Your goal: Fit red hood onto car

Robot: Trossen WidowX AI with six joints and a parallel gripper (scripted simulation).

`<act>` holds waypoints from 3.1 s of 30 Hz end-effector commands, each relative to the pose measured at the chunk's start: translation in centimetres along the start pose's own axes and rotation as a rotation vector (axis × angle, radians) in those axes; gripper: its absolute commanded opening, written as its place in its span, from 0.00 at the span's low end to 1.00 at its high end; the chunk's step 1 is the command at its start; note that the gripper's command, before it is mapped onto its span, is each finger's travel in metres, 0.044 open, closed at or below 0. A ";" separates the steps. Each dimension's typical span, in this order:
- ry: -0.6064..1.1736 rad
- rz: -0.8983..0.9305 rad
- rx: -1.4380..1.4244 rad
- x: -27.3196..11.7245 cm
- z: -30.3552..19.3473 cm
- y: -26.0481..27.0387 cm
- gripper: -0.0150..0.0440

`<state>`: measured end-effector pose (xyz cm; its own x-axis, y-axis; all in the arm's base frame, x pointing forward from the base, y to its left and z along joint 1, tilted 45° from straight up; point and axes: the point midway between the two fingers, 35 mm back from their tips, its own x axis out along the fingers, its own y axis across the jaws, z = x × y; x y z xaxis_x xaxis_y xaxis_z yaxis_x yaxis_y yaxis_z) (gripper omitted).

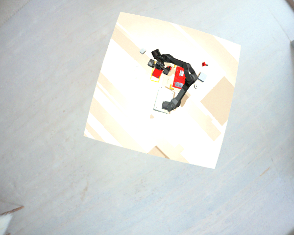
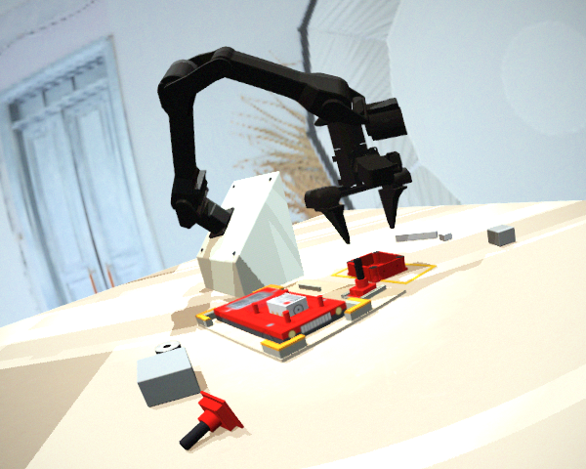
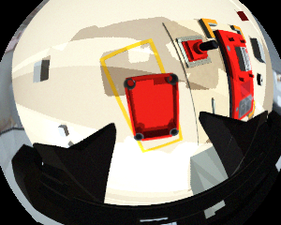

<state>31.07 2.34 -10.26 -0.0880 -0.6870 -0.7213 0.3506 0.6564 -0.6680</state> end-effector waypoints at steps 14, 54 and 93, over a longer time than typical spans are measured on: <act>0.002 -0.009 -0.007 2.0 -0.2 0.0 1.00; 0.002 -0.010 -0.007 4.3 -0.4 0.0 1.00; 0.003 -0.005 -0.003 4.3 -0.4 0.0 0.45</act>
<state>30.16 -0.86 -13.80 -0.0951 -0.6915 -0.7161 0.3433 0.6525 -0.6756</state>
